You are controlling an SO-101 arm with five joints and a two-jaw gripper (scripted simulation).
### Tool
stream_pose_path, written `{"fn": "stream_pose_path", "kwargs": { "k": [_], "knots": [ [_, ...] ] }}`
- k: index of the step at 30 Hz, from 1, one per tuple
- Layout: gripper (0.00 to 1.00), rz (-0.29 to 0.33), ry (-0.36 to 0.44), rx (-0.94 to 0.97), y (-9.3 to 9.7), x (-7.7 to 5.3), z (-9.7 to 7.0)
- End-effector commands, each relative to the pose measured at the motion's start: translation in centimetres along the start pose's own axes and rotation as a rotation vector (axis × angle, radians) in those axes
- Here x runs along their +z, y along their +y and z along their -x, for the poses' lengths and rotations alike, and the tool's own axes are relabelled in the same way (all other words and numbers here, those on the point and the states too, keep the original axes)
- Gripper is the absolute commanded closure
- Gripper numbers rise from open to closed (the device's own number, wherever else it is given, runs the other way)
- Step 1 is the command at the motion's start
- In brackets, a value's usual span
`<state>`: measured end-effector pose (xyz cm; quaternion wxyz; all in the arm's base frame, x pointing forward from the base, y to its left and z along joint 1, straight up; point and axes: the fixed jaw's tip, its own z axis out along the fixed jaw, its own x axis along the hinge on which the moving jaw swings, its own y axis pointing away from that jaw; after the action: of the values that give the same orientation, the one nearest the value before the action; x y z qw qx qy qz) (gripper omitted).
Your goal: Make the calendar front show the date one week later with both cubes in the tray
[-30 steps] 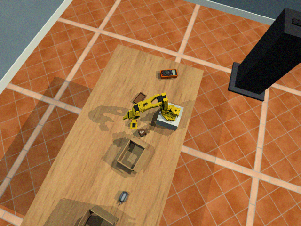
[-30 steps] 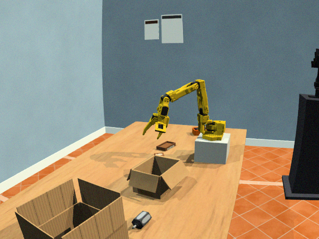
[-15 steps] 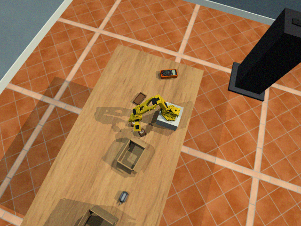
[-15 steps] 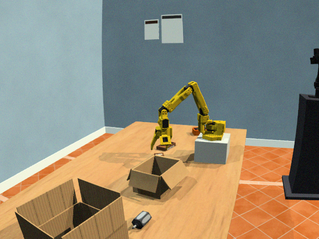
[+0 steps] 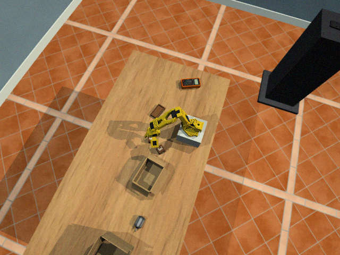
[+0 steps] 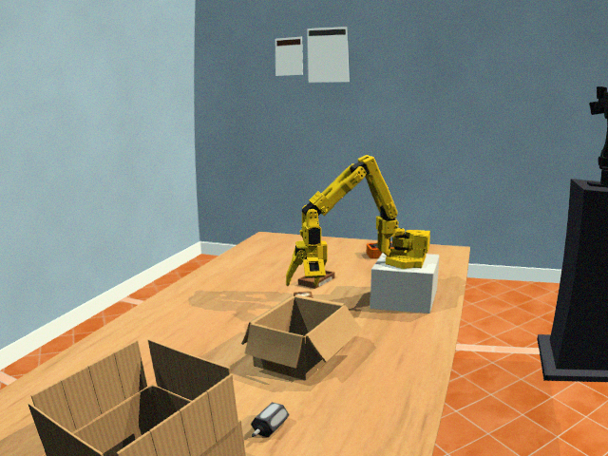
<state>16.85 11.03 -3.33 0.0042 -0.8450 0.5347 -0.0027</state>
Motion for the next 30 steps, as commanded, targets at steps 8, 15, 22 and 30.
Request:
{"fn": "stream_pose_path", "kwargs": {
  "k": [8,15,22,30],
  "knots": [
    [0.65,0.019,0.001,-0.003,0.4,0.4,-0.2],
    [0.65,0.019,0.001,-0.003,0.4,0.9,-0.2],
    [0.65,0.019,0.001,-0.003,0.4,1.5,-0.2],
    [0.65,0.019,0.001,-0.003,0.4,2.8,-0.2]
  ]
}}
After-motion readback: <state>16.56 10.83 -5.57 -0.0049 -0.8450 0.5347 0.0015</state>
